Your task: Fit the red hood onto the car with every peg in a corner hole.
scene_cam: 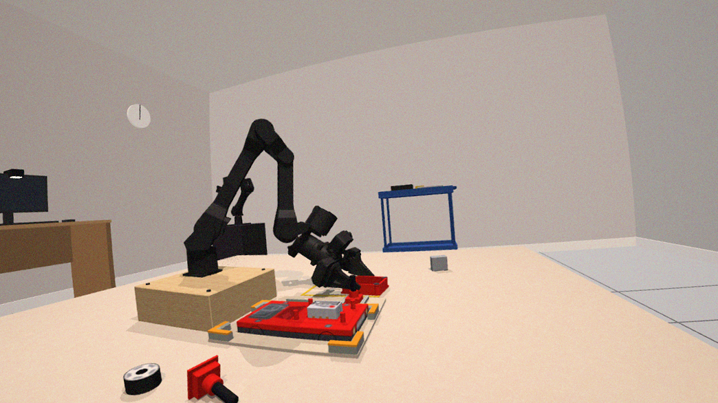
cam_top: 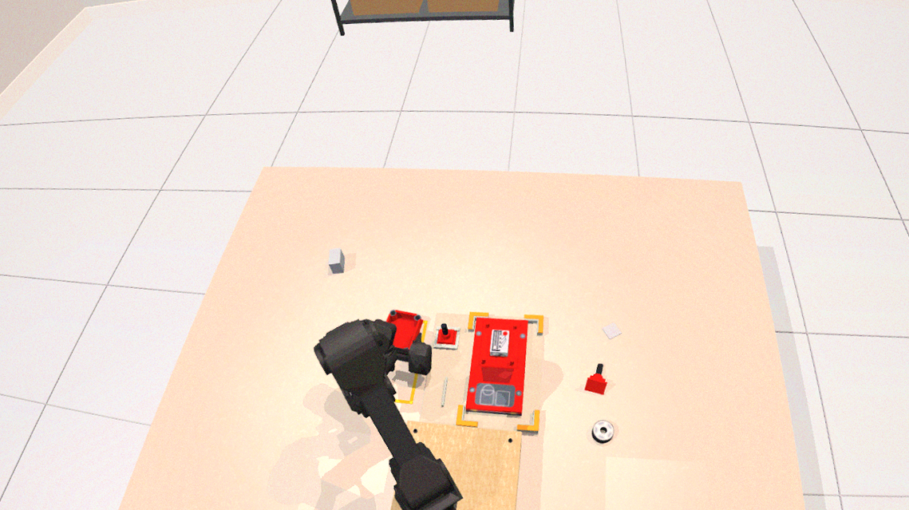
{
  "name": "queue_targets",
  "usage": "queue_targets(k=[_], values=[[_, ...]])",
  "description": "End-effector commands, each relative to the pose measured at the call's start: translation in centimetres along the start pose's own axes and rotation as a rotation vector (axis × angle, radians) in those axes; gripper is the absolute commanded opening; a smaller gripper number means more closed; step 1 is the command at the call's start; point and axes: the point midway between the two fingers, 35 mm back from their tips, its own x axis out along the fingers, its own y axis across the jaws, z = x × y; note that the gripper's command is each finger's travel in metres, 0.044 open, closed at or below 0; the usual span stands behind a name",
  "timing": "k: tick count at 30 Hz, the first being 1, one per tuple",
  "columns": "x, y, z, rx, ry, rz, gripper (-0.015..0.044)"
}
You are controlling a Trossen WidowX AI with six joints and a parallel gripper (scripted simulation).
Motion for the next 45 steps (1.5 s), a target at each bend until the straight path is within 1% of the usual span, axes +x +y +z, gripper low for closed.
queue_targets(k=[1, 2, 6, 15, 25, 26, 45], values=[[0.2, -0.1, -0.3, 0.001, 0.002, -0.005, 0.0440], [0.2, -0.1, -0.4, 0.001, 0.002, -0.005, 0.0440], [0.0, 0.0, -0.1, 0.000, 0.000, 0.000, 0.0335], [0.0, 0.0, -0.1, 0.000, 0.000, 0.000, 0.0275], [-0.7, 0.2, 1.7, 0.001, -0.001, 0.000, 0.0012], [-0.8, 0.2, 1.9, 0.001, -0.001, 0.000, 0.0000], [-3.4, 0.1, 6.2, 0.001, -0.002, 0.001, 0.0000]])
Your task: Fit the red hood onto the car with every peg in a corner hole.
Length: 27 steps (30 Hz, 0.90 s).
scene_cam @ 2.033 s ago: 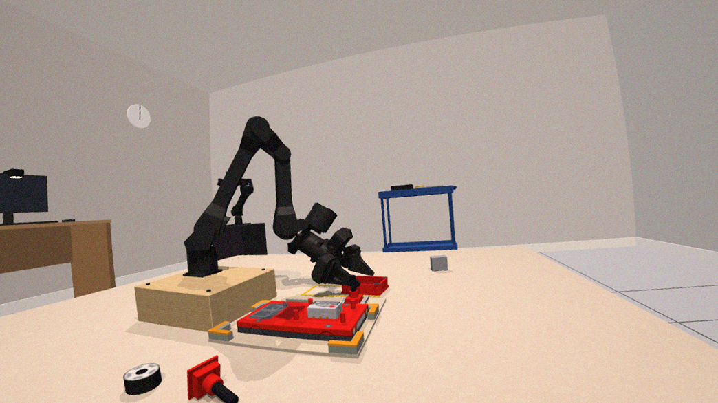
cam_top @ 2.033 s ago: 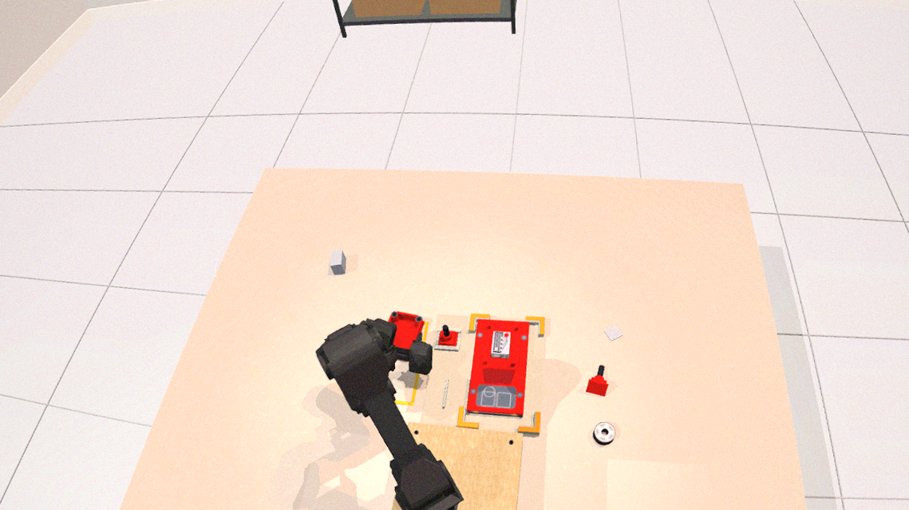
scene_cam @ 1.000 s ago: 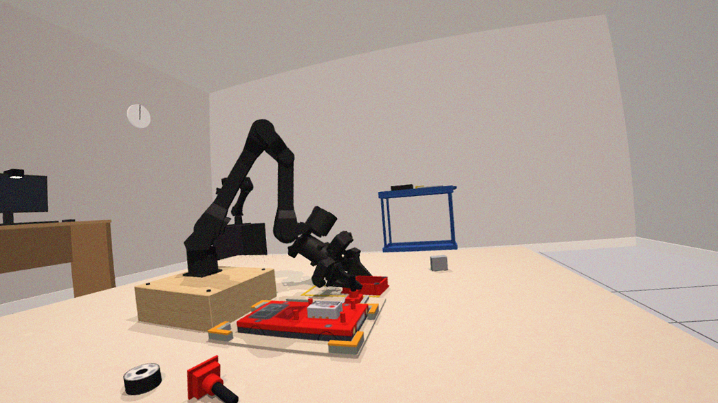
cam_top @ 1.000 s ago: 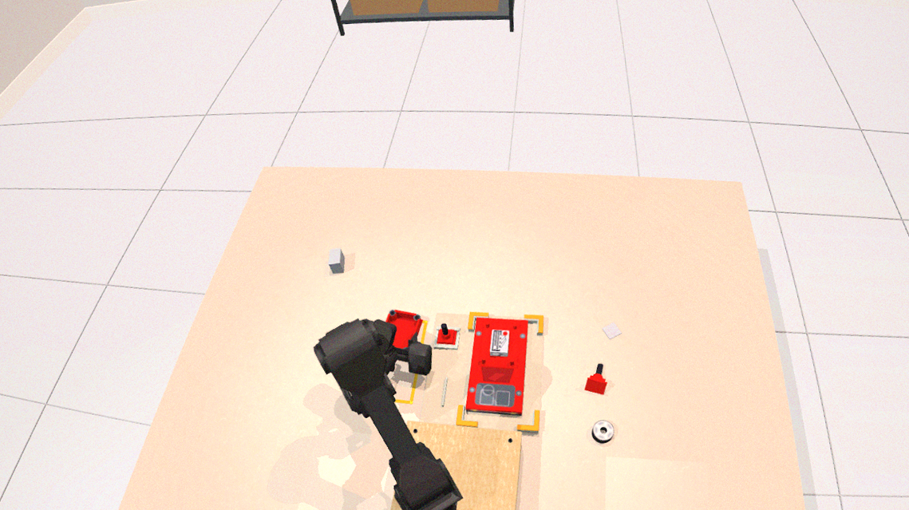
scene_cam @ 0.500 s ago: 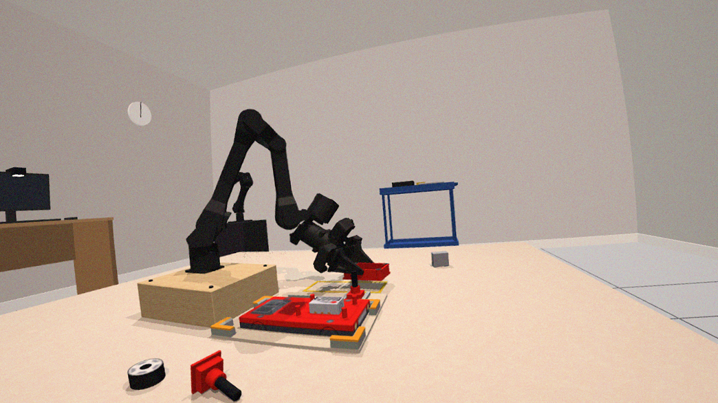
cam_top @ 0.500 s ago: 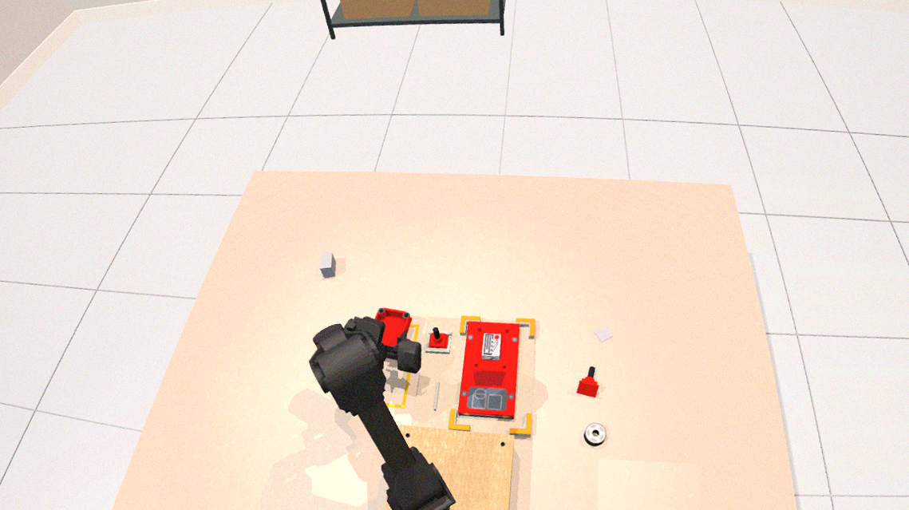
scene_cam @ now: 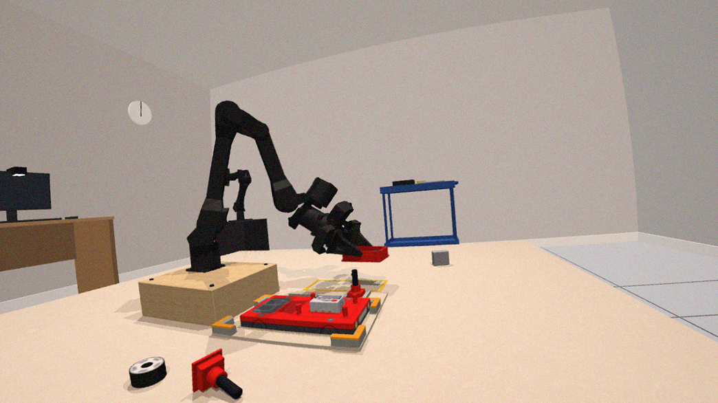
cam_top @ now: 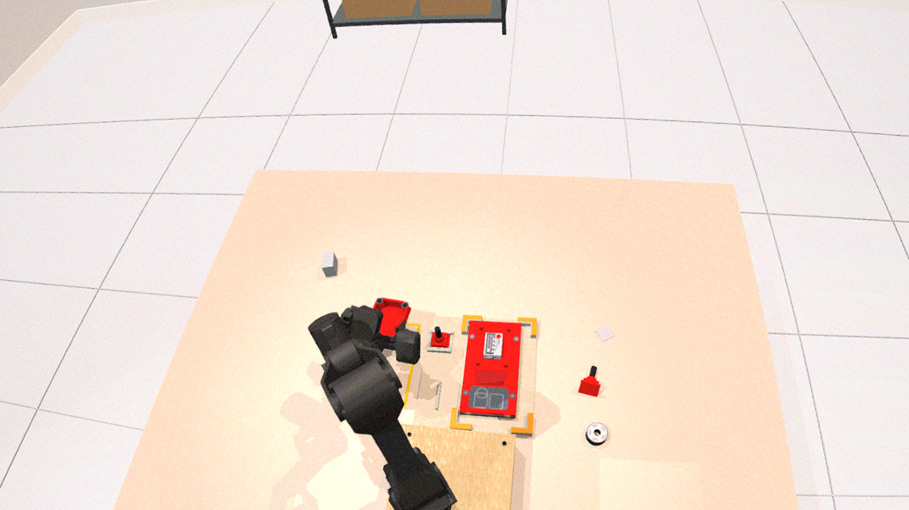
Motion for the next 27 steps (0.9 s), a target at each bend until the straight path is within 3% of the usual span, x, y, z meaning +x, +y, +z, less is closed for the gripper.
queue_targets(k=[1, 9, 27], values=[[-0.52, -0.10, 0.82, 0.008, -0.005, -0.002, 0.0000], [-0.44, -0.05, 0.69, -0.063, -0.005, -0.002, 0.0000], [-0.38, -0.02, 0.59, -0.544, -0.004, -0.003, 0.0000]])
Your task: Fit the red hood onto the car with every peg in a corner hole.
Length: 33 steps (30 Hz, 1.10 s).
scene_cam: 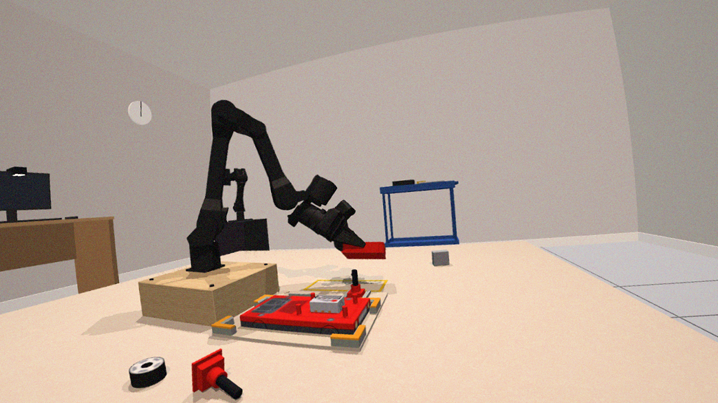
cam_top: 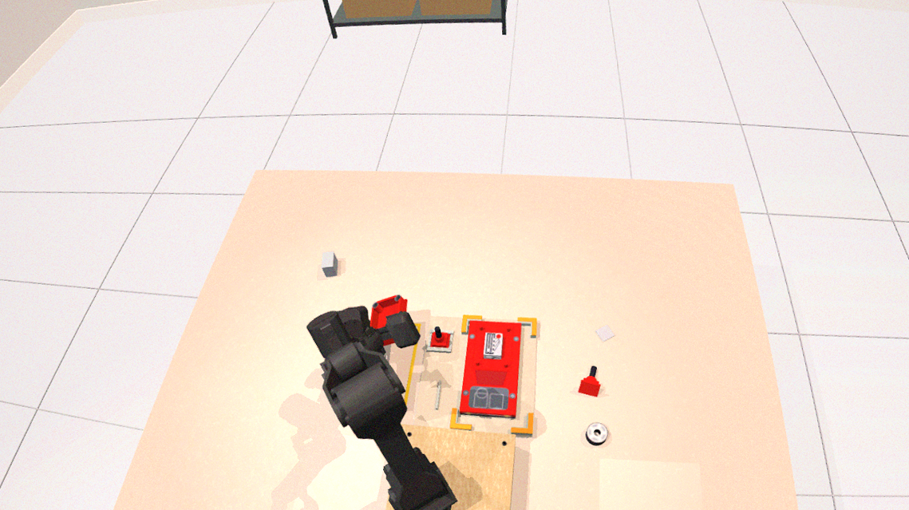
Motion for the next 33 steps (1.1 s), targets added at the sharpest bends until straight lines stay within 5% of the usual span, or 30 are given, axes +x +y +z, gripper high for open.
queue_targets(k=[1, 33], values=[[0.02, -0.05, 0.04, -0.099, -0.002, -0.005, 0.0000], [0.03, -0.03, 0.03, -0.984, 0.001, -0.006, 0.0000]])
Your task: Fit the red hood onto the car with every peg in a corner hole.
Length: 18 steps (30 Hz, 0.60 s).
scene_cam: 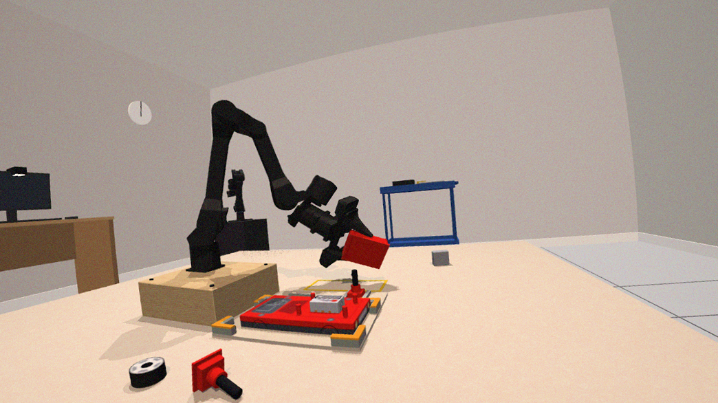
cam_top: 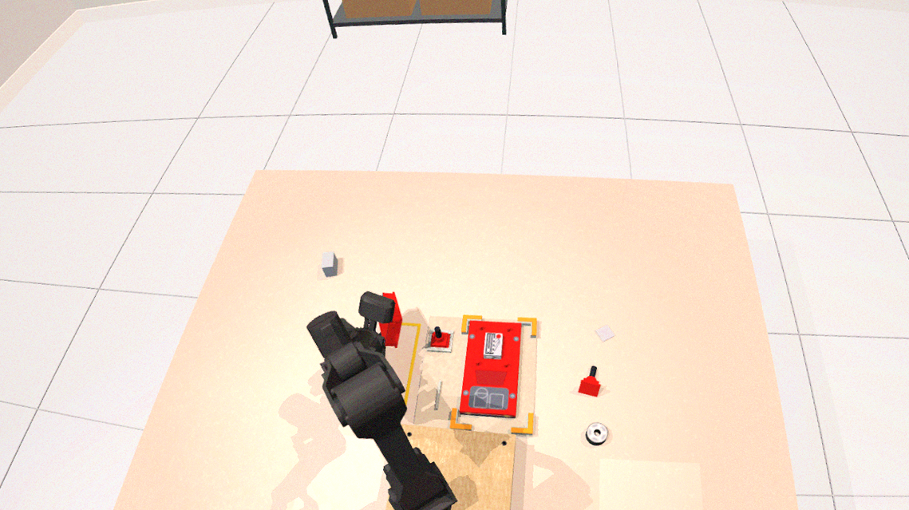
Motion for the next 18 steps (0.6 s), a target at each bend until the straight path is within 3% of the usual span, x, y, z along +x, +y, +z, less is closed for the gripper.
queue_targets(k=[1, 18], values=[[0.01, -0.07, -0.02, -0.100, 0.003, -0.005, 0.0000], [0.05, 0.11, -0.04, -0.514, 0.004, -0.004, 0.0000]])
